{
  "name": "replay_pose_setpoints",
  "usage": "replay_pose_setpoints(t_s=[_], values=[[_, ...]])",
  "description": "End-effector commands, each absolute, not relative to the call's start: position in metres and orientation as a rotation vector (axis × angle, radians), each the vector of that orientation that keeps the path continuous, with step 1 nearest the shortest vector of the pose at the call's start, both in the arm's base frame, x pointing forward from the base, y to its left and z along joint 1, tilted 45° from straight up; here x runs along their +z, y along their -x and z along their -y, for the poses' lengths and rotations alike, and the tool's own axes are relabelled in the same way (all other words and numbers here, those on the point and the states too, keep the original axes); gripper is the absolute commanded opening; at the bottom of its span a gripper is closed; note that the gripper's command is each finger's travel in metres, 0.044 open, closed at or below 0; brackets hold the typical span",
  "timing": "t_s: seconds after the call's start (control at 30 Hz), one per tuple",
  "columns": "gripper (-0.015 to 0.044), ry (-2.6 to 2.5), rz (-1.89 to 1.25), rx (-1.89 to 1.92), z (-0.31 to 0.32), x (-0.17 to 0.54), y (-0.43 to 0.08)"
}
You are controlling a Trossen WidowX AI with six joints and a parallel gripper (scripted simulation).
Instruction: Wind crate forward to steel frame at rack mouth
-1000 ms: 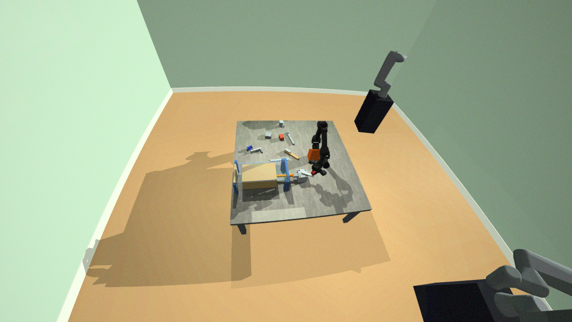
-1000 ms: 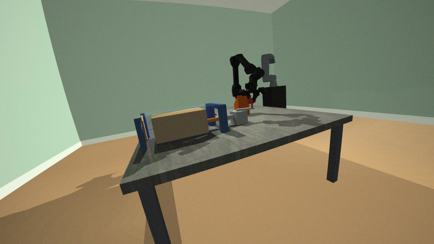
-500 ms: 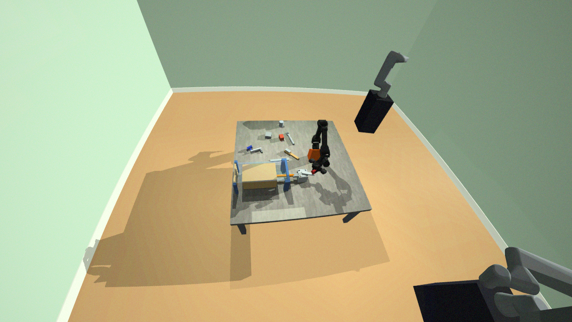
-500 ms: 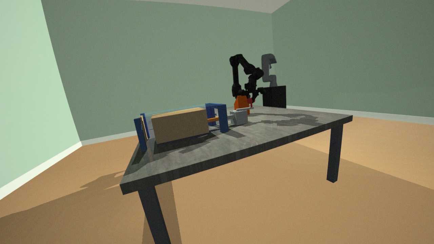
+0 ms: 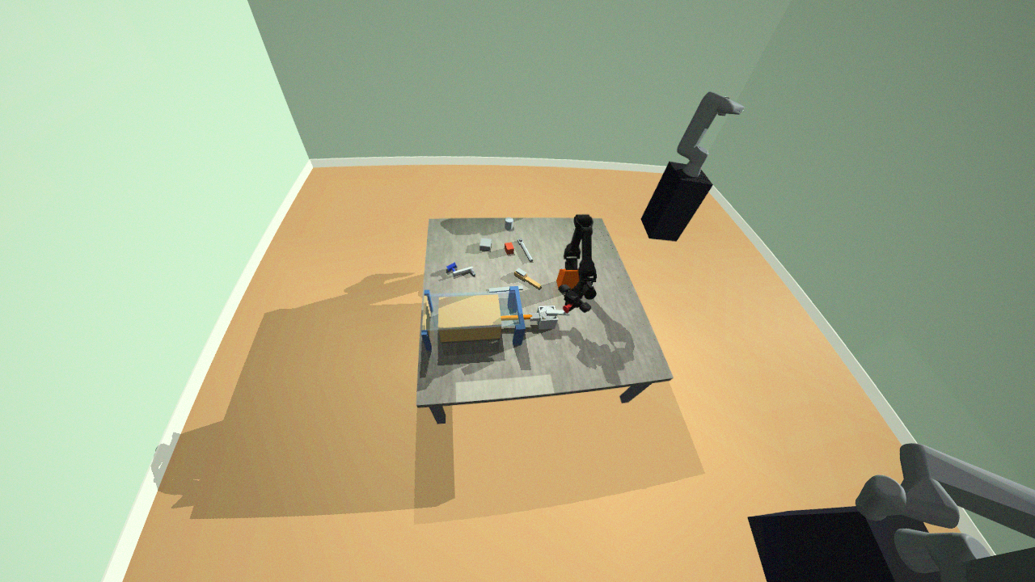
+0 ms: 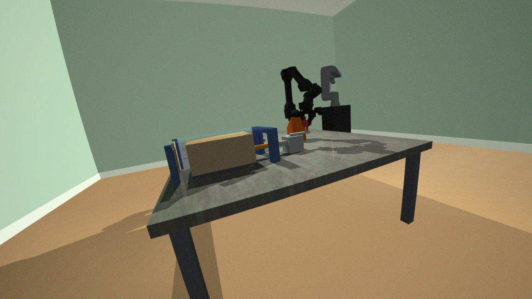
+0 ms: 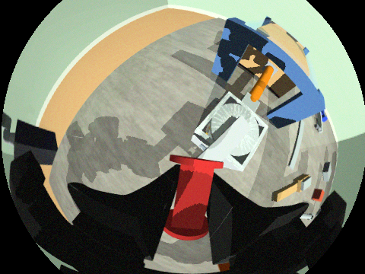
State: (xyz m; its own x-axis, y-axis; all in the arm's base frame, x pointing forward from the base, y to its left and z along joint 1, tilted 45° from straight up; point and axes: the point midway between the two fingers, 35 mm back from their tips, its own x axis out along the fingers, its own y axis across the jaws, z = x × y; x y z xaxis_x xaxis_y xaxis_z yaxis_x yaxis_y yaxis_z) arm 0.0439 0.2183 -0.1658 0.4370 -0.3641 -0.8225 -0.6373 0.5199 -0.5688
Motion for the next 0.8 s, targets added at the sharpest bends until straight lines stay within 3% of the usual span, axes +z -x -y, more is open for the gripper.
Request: replay_pose_setpoints(t_s=[0.0,0.77], values=[[0.0,1.092,-1.165,0.201,-0.205,-0.158,-0.045],[0.0,1.094,-1.164,0.198,-0.178,-0.131,-0.061]])
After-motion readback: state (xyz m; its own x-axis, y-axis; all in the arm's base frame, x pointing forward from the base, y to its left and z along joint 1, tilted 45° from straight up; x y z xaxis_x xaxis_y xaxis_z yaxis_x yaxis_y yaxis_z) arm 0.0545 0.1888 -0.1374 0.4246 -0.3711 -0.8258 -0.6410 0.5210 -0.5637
